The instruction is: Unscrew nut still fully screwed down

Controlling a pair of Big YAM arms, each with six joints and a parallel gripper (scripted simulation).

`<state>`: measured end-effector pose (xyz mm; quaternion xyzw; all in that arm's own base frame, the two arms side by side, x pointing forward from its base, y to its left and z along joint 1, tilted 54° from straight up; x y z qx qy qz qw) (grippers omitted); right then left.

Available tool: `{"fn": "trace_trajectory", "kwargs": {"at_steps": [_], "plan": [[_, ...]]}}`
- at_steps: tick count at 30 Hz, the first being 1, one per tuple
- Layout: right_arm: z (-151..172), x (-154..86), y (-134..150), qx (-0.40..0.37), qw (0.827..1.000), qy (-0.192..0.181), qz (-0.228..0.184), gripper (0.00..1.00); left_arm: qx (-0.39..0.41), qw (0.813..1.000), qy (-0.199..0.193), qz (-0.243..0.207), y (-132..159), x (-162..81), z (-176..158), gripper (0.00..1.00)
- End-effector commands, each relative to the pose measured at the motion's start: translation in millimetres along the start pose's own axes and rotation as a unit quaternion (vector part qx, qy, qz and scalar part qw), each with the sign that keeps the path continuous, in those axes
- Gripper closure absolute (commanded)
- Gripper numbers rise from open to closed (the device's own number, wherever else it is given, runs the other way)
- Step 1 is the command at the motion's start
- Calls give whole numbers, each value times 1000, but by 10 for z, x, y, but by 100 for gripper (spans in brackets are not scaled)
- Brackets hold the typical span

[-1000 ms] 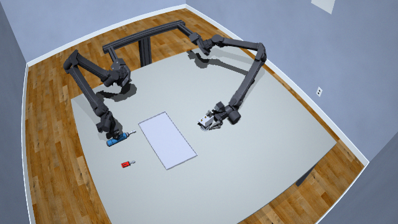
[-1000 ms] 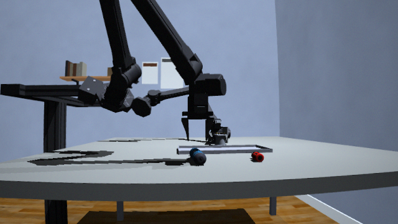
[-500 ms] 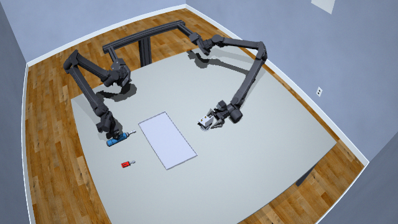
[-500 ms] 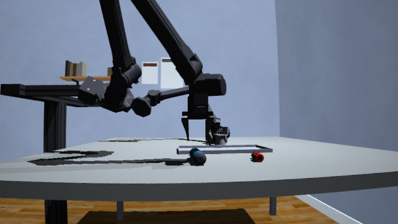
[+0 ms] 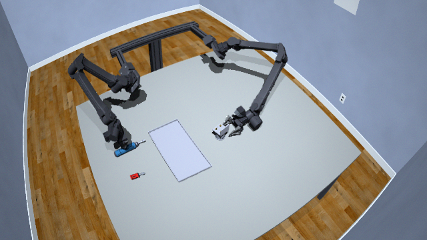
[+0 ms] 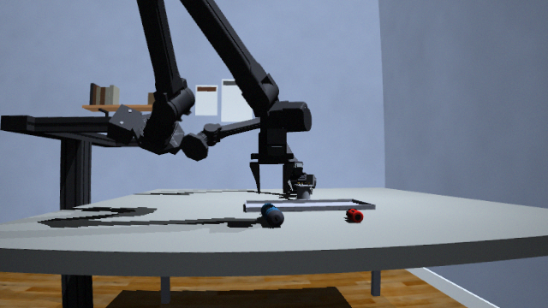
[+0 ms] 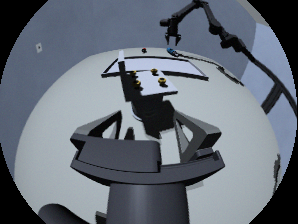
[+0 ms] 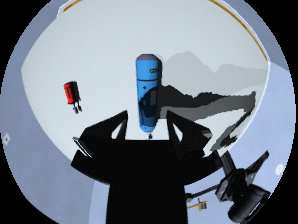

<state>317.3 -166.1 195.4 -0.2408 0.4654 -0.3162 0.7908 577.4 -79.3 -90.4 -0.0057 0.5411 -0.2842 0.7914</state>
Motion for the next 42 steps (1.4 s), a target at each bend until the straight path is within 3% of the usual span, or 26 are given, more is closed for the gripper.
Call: {"fn": "trace_trajectory", "kwargs": {"at_steps": [1,8,9,13,16,29,31,41,42], "plan": [[44,-35,-36,3,1000,-5,-2,35,4,1000,-7,3,38,-185,60,14],[44,-35,-36,3,1000,-5,-2,35,4,1000,-8,4,44,-289,69,14],[44,-35,-36,3,1000,-5,-2,35,7,1000,-4,-1,-40,-166,61,14],[44,-35,-36,3,1000,-5,-2,35,0,1000,9,-4,19,-114,-71,14],[44,-35,-36,3,1000,-5,-2,35,7,1000,-4,-1,-40,-166,62,14],[44,-35,-36,3,1000,-5,-2,35,7,1000,-4,-1,-40,-166,62,14],[44,-35,-36,3,1000,-5,-2,35,13,1000,-4,-4,-225,-192,116,14],[44,-35,-36,3,1000,-5,-2,35,15,1000,-9,-2,-456,-259,165,14],[44,-35,-36,3,1000,-5,-2,35,9,1000,-11,1,-381,-293,152,14]]}}
Point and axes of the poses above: on each arm, the point where the finger pads meet when closed, its own x axis out along the fingers, its own z axis across the jaws, y = z × x, the point moved 5 cm from there along -x, back along the fingers, and after that the axes turned 9 degrees about x, right-handed, at the moved point
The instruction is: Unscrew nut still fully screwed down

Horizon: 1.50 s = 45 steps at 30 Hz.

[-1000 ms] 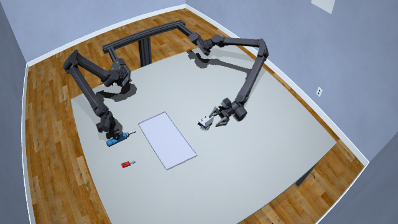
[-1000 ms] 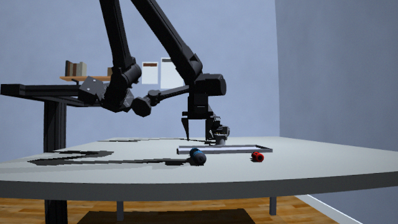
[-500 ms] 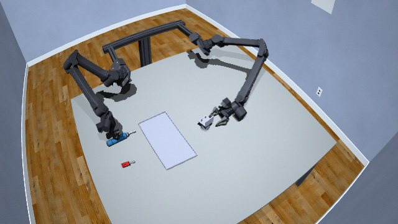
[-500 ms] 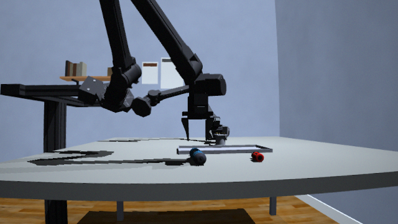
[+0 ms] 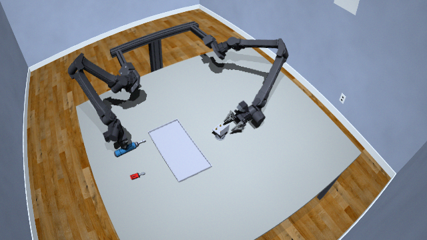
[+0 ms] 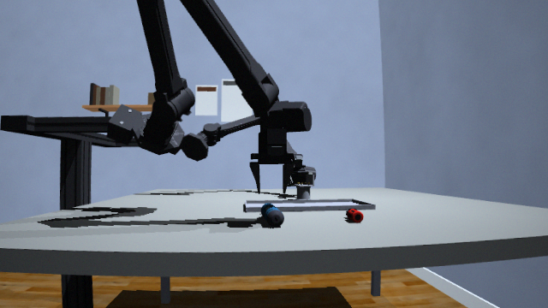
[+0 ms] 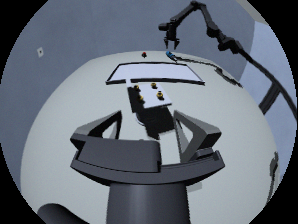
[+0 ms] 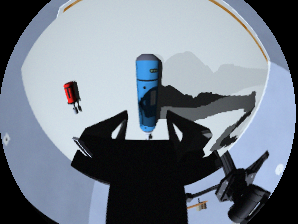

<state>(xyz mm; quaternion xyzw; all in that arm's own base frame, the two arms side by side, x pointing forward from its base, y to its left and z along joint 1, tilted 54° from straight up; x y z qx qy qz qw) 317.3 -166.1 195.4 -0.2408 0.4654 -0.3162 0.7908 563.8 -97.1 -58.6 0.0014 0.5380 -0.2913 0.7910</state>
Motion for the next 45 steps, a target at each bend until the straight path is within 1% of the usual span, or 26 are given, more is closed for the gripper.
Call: {"fn": "trace_trajectory", "kwargs": {"at_steps": [1,2,4,5,6,16,18,19,21,22,23,33,35,36,38,39,40,45], "plan": [[44,-35,-36,3,1000,-5,-2,35,-3,1000,-4,1,-14,-21,43,14],[44,-35,-36,3,1000,-5,-2,35,-18,1000,-6,6,112,-29,-13,14],[44,-35,-36,3,1000,-5,-2,35,-18,1000,-6,6,112,-29,-13,14],[44,-35,-36,3,1000,-5,-2,35,-2,1000,-5,1,-104,-42,61,14],[44,-35,-36,3,1000,-5,-2,35,4,1000,-7,-1,-194,-47,101,14],[44,-35,-36,3,1000,-5,-2,35,5,1000,-8,0,-430,-113,140,14],[44,-35,-36,3,1000,-5,-2,35,-13,1000,-14,8,-206,-178,120,14],[44,-35,-36,3,1000,-5,-2,35,-18,1000,-6,6,-171,-98,41,14],[44,-35,-36,3,1000,-5,-2,35,-18,1000,-6,6,-171,-98,41,14],[44,-35,-36,3,1000,-5,-2,35,1,1000,0,-2,-442,-68,84,14],[44,-35,-36,3,1000,-5,-2,35,3,1000,-6,-1,-482,-126,135,14],[44,-35,-36,3,1000,-5,-2,35,1,1000,-2,-2,-721,-192,152,14],[44,-35,-36,3,1000,-5,-2,35,-17,1000,-10,7,-490,-268,152,14],[44,-35,-36,3,1000,-5,-2,35,-21,1000,0,5,-465,-181,77,14],[44,-35,-36,3,1000,-5,-2,35,-21,1000,0,5,-465,-181,77,14],[44,-35,-36,3,1000,-5,-2,35,-2,1000,6,-3,-725,-133,94,14],[44,-35,-36,3,1000,-5,-2,35,1,1000,0,-3,-771,-205,153,14],[44,-35,-36,3,1000,-5,-2,35,1,1000,-2,-2,-888,-242,185,14]]}}
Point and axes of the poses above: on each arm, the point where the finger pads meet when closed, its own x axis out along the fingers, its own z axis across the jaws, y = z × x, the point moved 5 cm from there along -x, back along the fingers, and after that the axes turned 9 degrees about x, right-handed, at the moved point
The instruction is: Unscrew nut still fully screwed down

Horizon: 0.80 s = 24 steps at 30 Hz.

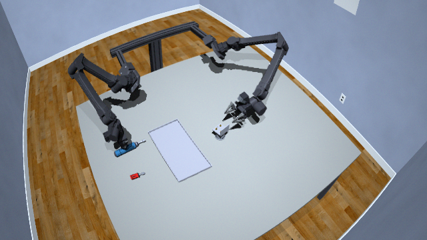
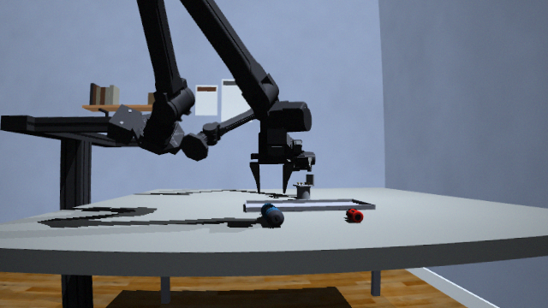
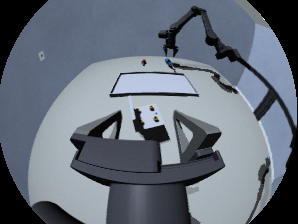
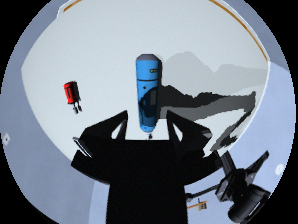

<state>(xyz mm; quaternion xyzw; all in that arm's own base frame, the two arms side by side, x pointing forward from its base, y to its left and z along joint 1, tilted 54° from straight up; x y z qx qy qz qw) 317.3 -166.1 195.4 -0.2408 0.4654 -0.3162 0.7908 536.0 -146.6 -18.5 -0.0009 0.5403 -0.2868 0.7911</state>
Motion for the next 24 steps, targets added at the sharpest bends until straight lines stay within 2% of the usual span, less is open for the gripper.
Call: {"fn": "trace_trajectory", "kwargs": {"at_steps": [1,5,6,8,10,11,12,22,24], "plan": [[44,-35,-36,3,1000,-5,-2,35,6,1000,-3,-4,-247,-66,101,14],[44,-35,-36,3,1000,-5,-2,35,5,1000,-1,-4,-343,-89,91,14],[44,-35,-36,3,1000,-5,-2,35,-4,1000,-8,0,-224,-141,118,14],[44,-35,-36,3,1000,-5,-2,35,-15,1000,-2,3,-88,-80,52,14],[44,-35,-36,3,1000,-5,-2,35,-15,1000,-2,3,-88,-80,52,14],[44,-35,-36,3,1000,-5,-2,35,3,1000,2,-5,-343,-58,69,14],[44,-35,-36,3,1000,-5,-2,35,5,1000,-1,-5,-392,-102,97,14],[44,-35,-36,3,1000,-5,-2,35,5,1000,-2,-4,-627,-172,141,14],[44,-35,-36,3,1000,-5,-2,35,3,1000,-8,-1,-496,-157,170,14]]}}
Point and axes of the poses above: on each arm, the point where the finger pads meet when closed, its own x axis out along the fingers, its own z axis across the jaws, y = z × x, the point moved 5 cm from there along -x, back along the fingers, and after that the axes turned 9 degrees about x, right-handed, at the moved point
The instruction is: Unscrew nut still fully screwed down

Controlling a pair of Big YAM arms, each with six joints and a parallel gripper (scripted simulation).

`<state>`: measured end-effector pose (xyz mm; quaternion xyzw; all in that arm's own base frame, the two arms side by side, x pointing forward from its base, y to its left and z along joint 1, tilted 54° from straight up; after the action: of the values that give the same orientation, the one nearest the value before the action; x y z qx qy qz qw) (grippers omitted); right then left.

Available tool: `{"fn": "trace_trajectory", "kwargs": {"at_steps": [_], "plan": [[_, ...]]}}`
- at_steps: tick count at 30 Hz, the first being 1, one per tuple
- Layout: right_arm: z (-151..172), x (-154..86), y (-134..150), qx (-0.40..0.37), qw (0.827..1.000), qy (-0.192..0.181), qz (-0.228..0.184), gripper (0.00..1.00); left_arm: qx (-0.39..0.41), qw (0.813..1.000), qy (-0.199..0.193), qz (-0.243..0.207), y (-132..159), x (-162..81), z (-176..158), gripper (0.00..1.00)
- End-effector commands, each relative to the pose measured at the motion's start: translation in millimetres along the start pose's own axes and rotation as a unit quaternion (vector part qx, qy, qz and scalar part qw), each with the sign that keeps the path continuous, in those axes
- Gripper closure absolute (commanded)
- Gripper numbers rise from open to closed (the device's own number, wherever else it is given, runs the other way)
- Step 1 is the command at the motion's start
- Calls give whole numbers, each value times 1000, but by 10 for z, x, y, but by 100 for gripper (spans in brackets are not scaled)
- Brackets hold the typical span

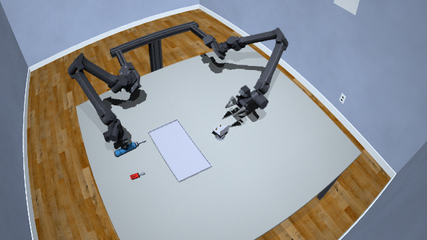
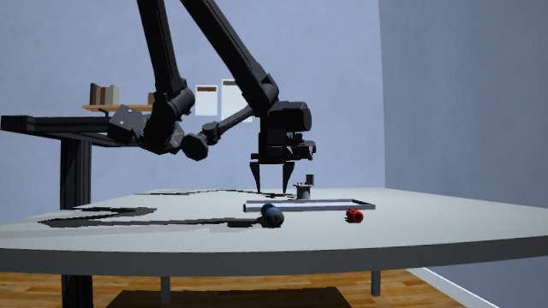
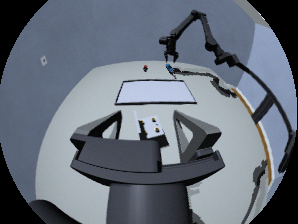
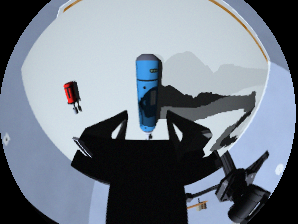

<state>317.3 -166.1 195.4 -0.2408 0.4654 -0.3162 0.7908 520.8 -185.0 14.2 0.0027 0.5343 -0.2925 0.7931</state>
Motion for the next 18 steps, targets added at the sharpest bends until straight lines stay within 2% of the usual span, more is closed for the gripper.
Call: {"fn": "trace_trajectory", "kwargs": {"at_steps": [1,3,6,15,18], "plan": [[44,-35,-36,3,1000,-5,-2,35,-23,1000,3,5,122,-2,-31,14],[44,-35,-36,3,1000,-5,-2,35,-23,1000,3,5,122,-2,-31,14],[44,-35,-36,3,1000,-5,-2,35,-2,1000,3,-4,-157,-27,25,14],[44,-35,-36,3,1000,-5,-2,35,-4,1000,6,-3,-222,-29,4,14],[44,-35,-36,3,1000,-5,-2,35,-13,1000,7,0,-111,-19,-21,14]]}}
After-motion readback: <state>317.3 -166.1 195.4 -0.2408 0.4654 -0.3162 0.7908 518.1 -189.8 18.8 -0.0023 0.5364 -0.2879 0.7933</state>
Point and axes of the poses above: on each arm, the point where the finger pads meet when closed, its own x axis out along the fingers, its own z axis across the jaws, y = z × x, the point moved 5 cm from there along -x, back along the fingers, and after that the axes turned 9 degrees about x, right-handed, at the moved point
